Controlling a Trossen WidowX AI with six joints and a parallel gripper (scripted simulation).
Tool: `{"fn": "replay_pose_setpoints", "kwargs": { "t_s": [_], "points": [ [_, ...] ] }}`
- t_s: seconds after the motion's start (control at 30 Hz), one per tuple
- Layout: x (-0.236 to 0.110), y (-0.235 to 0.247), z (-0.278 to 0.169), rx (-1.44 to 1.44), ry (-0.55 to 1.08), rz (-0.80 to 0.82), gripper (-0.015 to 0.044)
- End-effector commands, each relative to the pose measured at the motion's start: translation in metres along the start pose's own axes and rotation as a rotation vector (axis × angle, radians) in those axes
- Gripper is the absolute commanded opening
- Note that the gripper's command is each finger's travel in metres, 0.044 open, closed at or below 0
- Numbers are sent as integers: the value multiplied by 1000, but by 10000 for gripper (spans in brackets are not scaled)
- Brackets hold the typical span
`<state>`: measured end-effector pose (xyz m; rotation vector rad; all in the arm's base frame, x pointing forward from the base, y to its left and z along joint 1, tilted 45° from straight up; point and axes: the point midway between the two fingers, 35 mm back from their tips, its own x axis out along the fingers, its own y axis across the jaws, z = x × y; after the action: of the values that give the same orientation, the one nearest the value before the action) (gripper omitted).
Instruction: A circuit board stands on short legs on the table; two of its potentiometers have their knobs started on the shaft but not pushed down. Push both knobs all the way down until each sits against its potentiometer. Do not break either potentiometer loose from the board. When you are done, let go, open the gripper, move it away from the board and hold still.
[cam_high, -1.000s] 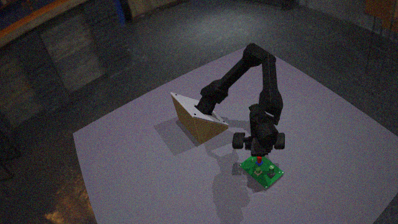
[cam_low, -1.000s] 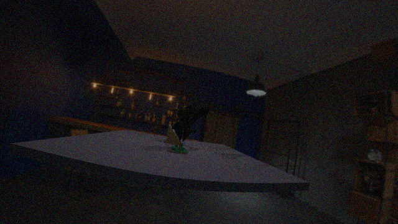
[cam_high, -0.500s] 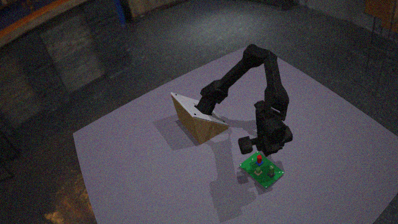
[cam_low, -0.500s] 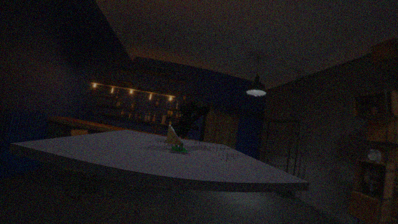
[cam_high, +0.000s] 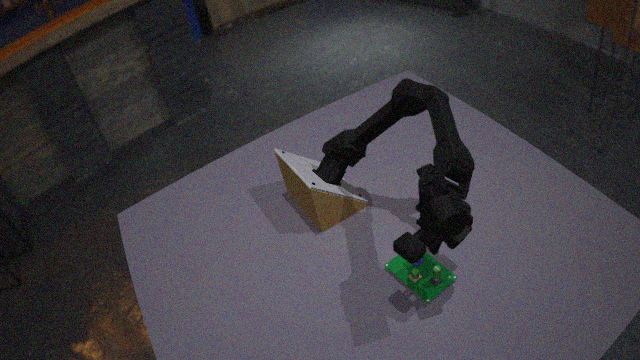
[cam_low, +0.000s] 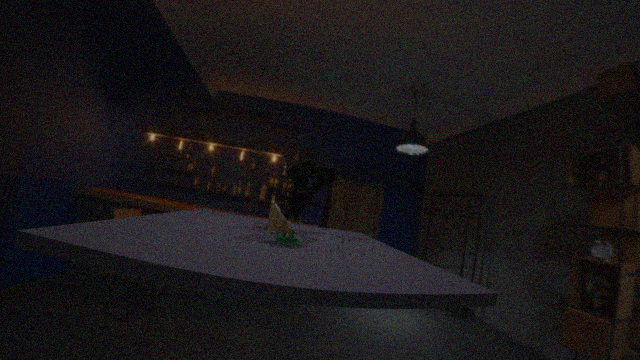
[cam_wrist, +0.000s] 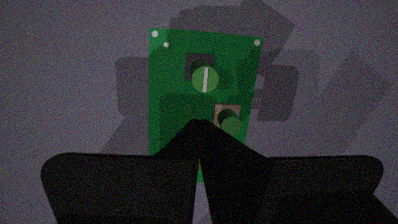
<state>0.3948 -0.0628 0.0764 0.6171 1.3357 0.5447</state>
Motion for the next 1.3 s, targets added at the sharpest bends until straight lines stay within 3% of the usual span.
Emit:
{"fn": "replay_pose_setpoints", "kwargs": {
  "t_s": [0.0, 0.43, 1.27],
  "points": [
    [-1, -3, 5, -141, 15, 2, 0],
    [-9, -6, 19, -564, 36, 22, 0],
    [25, -6, 18, -570, 35, 23, 0]
  ]
}}
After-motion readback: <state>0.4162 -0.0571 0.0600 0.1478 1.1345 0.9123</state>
